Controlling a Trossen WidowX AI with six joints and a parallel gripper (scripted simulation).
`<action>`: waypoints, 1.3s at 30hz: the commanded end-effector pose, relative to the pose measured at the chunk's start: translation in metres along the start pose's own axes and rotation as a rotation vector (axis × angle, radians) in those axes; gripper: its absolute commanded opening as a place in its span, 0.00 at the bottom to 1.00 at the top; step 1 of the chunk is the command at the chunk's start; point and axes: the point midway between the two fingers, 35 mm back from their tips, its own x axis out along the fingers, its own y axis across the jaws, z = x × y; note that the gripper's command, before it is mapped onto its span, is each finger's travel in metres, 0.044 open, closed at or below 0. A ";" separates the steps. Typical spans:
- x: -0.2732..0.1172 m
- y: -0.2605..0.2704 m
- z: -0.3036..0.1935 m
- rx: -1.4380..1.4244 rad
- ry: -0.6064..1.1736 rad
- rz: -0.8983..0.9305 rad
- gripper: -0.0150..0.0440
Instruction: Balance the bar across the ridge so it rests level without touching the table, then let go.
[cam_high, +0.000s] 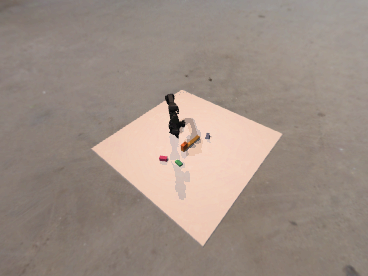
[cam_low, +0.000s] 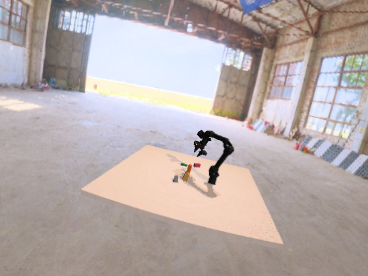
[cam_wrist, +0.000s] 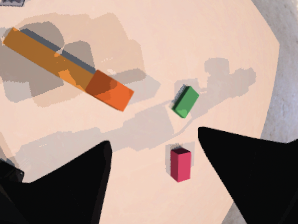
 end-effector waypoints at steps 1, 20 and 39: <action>0.004 0.003 0.012 -0.088 -0.002 0.036 0.79; 0.025 0.038 0.062 -0.508 -0.004 0.236 0.79; 0.036 0.075 0.096 -0.865 0.003 0.385 0.79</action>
